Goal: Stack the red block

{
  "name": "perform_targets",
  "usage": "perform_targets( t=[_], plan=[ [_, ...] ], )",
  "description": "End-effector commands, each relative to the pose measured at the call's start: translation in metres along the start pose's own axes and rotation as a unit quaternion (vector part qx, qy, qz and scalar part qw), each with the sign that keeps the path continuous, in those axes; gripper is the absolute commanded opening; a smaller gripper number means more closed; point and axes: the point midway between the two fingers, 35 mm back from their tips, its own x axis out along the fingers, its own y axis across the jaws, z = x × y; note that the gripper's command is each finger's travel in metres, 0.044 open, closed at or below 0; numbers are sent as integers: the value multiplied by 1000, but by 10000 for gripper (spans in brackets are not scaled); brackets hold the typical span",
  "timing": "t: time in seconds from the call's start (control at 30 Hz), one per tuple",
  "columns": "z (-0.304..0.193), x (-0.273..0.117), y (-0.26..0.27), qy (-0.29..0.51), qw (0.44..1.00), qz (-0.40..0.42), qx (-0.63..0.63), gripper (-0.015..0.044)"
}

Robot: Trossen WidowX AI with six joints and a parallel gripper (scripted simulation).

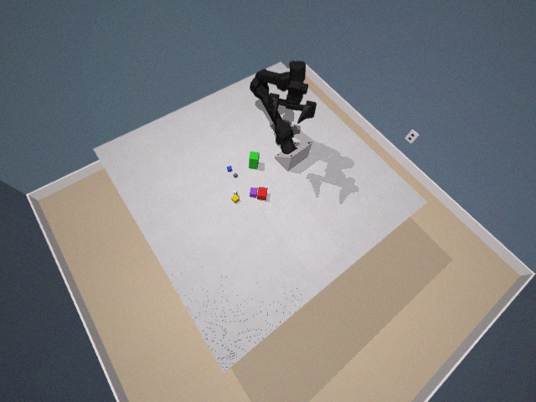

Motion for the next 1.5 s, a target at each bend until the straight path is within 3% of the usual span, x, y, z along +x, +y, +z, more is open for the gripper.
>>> perform_targets(
  t=[0.0, 0.27, 0.5, 0.9, 1.23, 1.47],
  plan=[
    [-30, 36, 3, 78, 995, -13, 54, 440],
    [-103, 91, -7, 224, 963, -69, 136, 440],
    [-155, 113, -19, 317, 919, -122, 200, 440],
    [-264, 122, -44, 484, 745, -296, 352, 440],
    [-331, 99, -69, 542, 556, -474, 416, 440],
    [-334, 97, -72, 543, 543, -486, 417, 440]
  ],
)
